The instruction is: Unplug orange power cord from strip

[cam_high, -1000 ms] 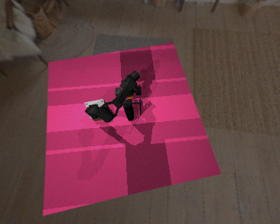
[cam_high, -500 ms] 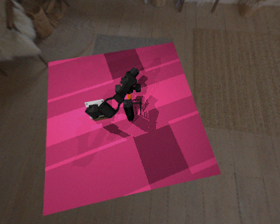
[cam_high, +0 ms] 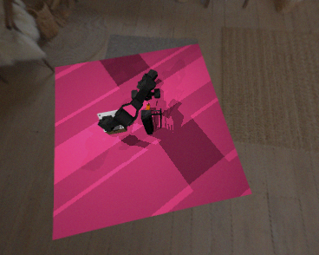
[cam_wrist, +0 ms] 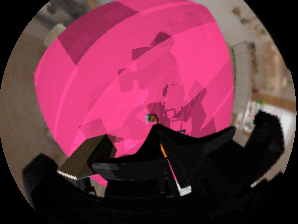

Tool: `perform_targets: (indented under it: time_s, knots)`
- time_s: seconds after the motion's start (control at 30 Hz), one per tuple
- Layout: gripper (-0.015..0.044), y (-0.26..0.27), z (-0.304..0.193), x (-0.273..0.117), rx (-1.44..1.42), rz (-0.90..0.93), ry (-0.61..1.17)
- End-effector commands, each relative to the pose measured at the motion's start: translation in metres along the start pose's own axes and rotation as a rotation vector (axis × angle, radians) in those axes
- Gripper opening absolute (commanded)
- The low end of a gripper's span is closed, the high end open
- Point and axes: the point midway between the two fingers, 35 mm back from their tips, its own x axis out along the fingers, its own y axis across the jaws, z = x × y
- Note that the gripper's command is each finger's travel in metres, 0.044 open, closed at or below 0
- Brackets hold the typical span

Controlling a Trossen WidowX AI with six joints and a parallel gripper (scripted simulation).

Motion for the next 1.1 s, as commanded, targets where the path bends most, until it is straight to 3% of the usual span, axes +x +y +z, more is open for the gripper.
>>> perform_targets:
  time_s: [0.0,1.07]
  knots:
    - [0.0,0.001,0.007,0.0,0.003,0.004,-0.003]
    - [0.0,-0.001,0.026,0.0,0.003,0.004,-0.001]
